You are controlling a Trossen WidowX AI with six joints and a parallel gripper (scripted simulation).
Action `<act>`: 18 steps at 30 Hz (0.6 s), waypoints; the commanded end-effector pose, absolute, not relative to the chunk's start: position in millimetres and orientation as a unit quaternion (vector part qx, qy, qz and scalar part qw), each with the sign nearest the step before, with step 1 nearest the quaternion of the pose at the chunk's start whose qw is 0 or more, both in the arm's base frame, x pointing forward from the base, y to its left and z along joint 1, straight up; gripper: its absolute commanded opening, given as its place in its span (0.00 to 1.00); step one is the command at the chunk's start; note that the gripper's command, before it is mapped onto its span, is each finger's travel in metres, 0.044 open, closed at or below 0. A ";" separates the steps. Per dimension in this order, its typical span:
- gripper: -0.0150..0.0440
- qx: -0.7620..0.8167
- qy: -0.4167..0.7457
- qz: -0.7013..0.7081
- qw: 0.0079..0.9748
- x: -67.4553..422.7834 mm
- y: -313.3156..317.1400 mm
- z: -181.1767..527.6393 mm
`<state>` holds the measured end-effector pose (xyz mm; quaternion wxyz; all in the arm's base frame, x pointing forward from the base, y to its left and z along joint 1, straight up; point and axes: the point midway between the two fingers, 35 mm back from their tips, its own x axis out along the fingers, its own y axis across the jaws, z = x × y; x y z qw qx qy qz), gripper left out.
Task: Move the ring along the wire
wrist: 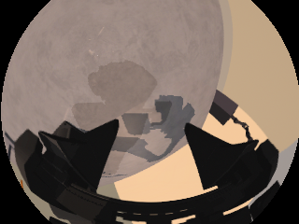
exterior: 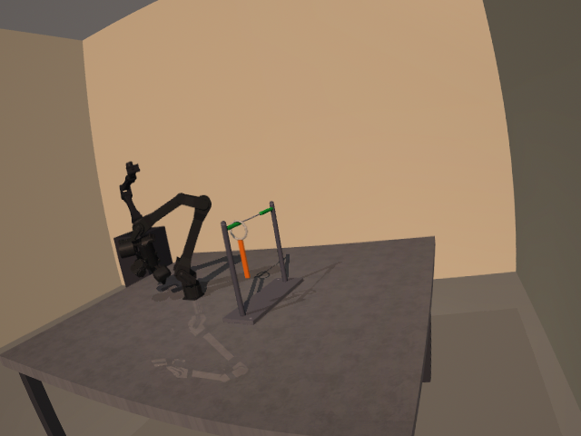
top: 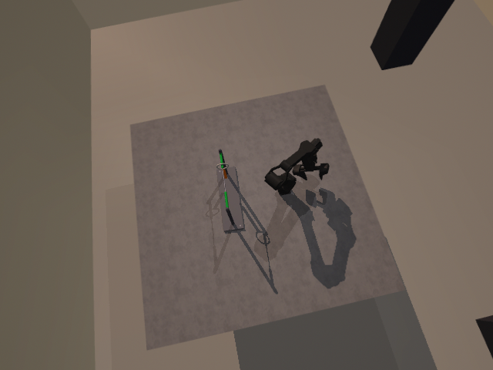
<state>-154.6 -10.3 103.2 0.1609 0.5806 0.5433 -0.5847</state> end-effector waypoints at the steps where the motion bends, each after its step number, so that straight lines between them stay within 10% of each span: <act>1: 0.89 0.579 0.543 -0.586 0.164 -154.4 -11.7 102.5; 9: 0.53 0.492 0.513 -0.633 0.306 -138.8 -77.4 75.6; 18: 0.53 0.380 0.459 -0.631 0.497 -90.4 -150.8 58.5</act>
